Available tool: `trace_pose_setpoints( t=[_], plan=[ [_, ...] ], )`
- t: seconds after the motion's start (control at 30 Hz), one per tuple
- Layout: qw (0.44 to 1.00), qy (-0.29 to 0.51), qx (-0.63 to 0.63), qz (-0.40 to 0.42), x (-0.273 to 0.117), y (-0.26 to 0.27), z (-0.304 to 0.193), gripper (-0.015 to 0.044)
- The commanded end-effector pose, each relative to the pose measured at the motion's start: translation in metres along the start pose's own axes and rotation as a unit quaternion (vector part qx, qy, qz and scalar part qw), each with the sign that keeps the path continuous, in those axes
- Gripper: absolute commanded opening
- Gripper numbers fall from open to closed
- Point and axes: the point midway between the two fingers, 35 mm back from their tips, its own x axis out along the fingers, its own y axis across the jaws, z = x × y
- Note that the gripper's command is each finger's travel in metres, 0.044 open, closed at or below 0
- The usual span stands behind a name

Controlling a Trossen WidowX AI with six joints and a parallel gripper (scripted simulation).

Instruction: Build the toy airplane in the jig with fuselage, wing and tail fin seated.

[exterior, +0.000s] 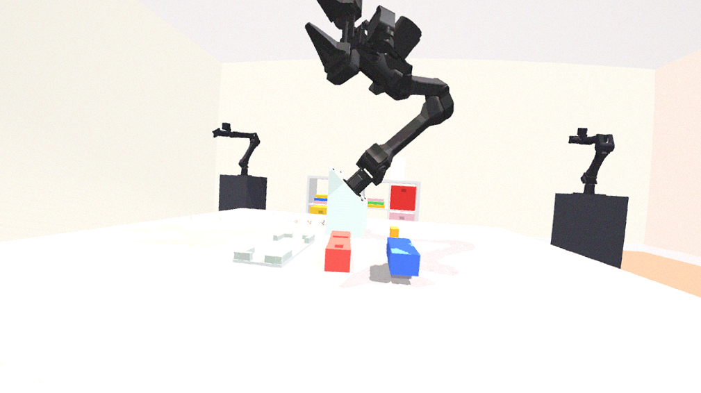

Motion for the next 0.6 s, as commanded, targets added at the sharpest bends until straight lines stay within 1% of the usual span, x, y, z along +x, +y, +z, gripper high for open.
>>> trace_pose_setpoints(
  t=[0.0, 0.13, 0.27, 0.4, 0.57],
  plan=[
    [0.981, 0.064, -0.018, 0.185, 0.005, 0.076, -0.033, 0.0440],
    [0.949, 0.110, -0.016, 0.295, -0.007, 0.120, -0.055, 0.0440],
    [0.901, 0.161, -0.002, 0.403, -0.029, 0.159, -0.076, 0.0440],
    [0.835, 0.218, 0.026, 0.504, -0.061, 0.191, -0.093, 0.0440],
    [0.730, 0.294, 0.078, 0.612, -0.110, 0.218, -0.103, 0.0440]
  ],
)
